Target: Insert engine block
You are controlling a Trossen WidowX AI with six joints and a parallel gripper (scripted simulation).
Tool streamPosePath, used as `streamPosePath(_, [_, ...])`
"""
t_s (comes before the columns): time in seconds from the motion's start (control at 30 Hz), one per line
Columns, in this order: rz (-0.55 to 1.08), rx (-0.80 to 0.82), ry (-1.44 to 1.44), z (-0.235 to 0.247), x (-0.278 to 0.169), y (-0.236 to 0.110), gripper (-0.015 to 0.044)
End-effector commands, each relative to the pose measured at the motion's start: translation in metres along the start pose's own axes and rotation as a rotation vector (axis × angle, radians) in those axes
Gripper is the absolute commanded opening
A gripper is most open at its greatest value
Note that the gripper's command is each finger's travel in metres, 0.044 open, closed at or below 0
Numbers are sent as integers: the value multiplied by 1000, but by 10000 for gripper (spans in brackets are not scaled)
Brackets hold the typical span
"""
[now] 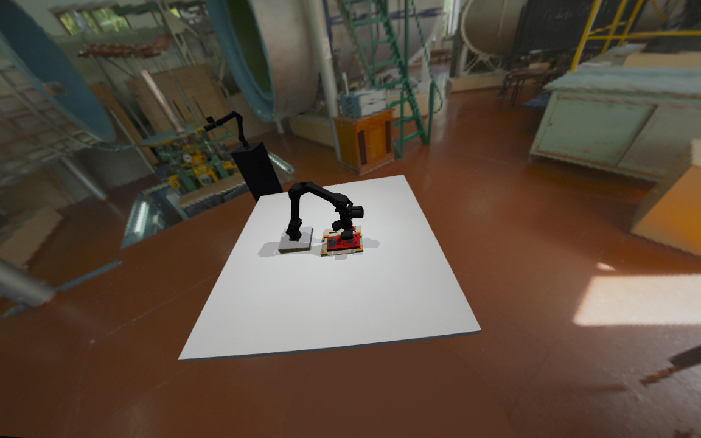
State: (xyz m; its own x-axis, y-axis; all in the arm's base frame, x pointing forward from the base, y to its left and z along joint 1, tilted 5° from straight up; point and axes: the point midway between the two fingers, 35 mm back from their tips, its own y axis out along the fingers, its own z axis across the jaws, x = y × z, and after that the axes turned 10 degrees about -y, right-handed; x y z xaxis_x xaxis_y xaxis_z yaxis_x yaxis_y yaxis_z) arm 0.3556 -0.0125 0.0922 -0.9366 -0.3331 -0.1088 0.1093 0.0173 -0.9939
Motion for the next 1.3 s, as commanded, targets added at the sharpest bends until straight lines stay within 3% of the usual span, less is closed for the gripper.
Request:
streamPosePath(0.0, [3,-2,-9,0,0,1,160])
streamPosePath(1.27, [3,-2,1,0,0,10,160])
